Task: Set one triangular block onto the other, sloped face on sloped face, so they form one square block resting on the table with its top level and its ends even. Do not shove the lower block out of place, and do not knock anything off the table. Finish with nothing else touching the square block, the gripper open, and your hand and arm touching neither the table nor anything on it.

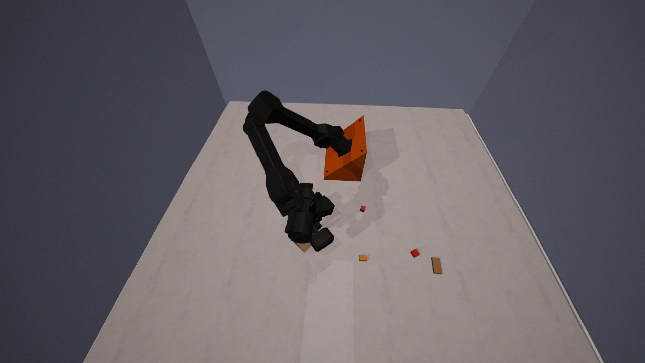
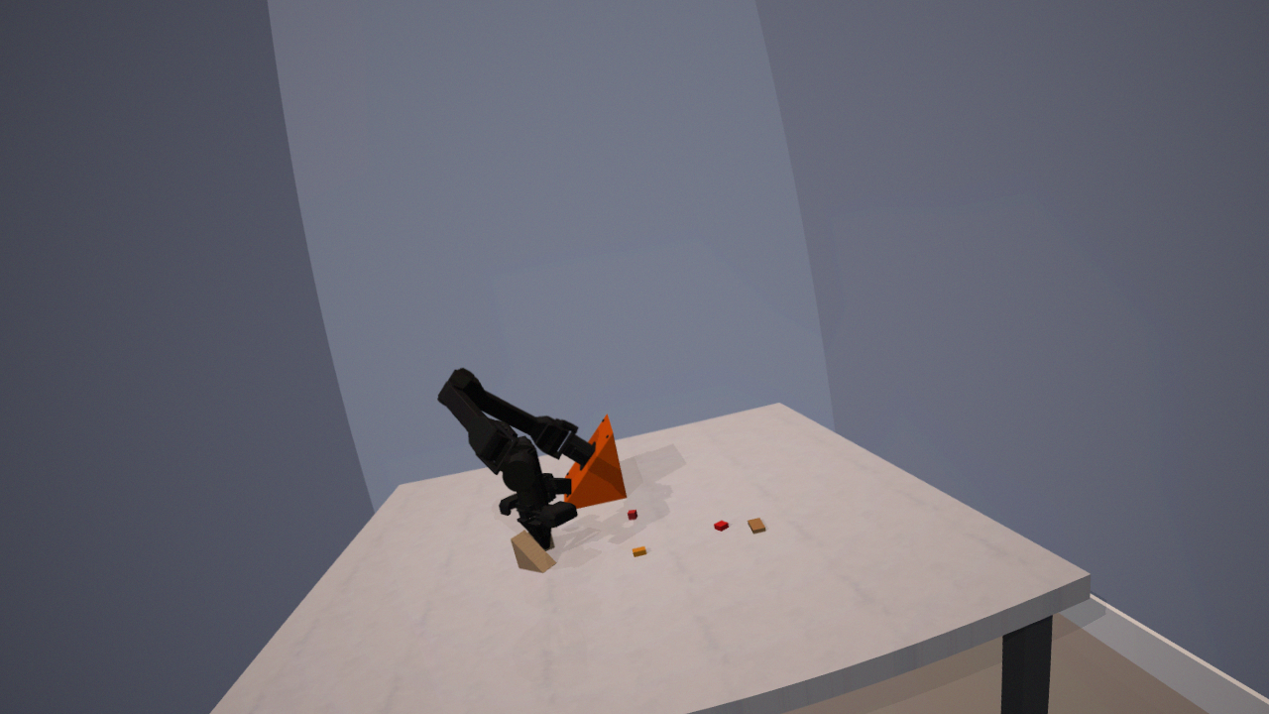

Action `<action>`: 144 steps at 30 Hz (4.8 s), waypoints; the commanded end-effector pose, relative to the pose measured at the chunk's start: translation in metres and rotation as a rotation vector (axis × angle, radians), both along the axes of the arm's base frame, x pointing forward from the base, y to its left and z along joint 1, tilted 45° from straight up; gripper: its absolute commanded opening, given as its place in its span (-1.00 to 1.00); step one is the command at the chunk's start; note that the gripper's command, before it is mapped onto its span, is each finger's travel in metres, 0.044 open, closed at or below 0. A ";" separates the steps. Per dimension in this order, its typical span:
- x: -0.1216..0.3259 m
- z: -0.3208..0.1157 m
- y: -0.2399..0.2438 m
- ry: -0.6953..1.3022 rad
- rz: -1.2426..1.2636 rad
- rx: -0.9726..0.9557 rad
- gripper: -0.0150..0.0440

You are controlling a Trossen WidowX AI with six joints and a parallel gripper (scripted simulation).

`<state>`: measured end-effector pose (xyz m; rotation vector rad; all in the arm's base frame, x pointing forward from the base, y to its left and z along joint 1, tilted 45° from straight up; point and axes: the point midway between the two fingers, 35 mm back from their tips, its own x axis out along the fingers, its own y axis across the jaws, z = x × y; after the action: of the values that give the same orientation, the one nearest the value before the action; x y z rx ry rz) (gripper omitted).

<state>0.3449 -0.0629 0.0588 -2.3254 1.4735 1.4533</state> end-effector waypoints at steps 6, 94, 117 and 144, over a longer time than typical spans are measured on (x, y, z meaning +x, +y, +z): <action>0.018 0.012 -0.015 0.012 -0.004 -0.010 -0.49; 0.053 0.070 -0.015 -0.830 -0.858 0.129 1.00; 0.054 0.045 -0.042 -0.832 -0.856 0.126 1.00; 0.054 0.036 -0.052 -0.833 -0.855 0.124 -0.09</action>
<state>0.3987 -0.1146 0.0980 -1.5180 1.6393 0.2739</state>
